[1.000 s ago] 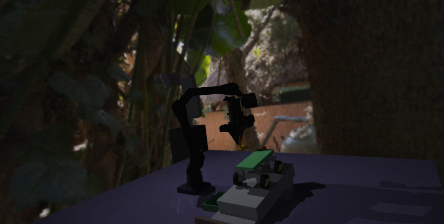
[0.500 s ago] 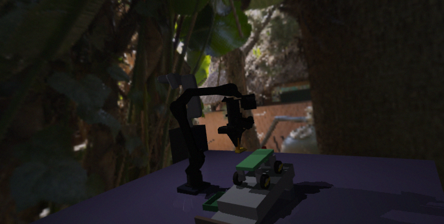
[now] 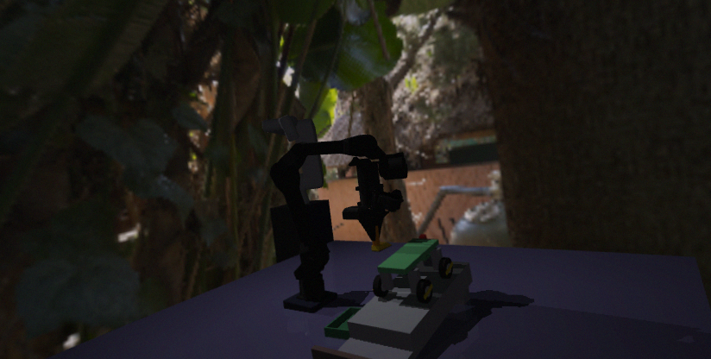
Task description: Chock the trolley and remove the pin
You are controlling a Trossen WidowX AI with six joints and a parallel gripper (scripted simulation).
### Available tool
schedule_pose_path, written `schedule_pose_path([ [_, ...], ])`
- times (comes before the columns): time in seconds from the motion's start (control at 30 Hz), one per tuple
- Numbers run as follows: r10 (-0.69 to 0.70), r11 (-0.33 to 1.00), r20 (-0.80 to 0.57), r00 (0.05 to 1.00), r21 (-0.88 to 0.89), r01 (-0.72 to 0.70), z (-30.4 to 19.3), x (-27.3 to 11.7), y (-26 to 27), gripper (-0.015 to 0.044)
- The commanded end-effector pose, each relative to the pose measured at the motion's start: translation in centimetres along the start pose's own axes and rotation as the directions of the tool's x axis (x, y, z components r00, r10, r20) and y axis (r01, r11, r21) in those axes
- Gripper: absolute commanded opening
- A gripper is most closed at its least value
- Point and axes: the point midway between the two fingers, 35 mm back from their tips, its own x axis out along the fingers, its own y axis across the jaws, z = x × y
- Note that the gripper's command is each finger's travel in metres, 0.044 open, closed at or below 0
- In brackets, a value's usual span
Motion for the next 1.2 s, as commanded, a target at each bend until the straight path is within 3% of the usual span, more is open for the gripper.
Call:
schedule_pose_path([
  [0.0, 0.005, 1.000, 0.005, 1.000, -0.005, -0.004, 0.2, 0.0, -1.2, 0.0000],
  [1.17, -0.005, 1.000, 0.007, 1.000, -0.005, 0.005, 2.5, 0.7, -12.5, 0.0000],
])
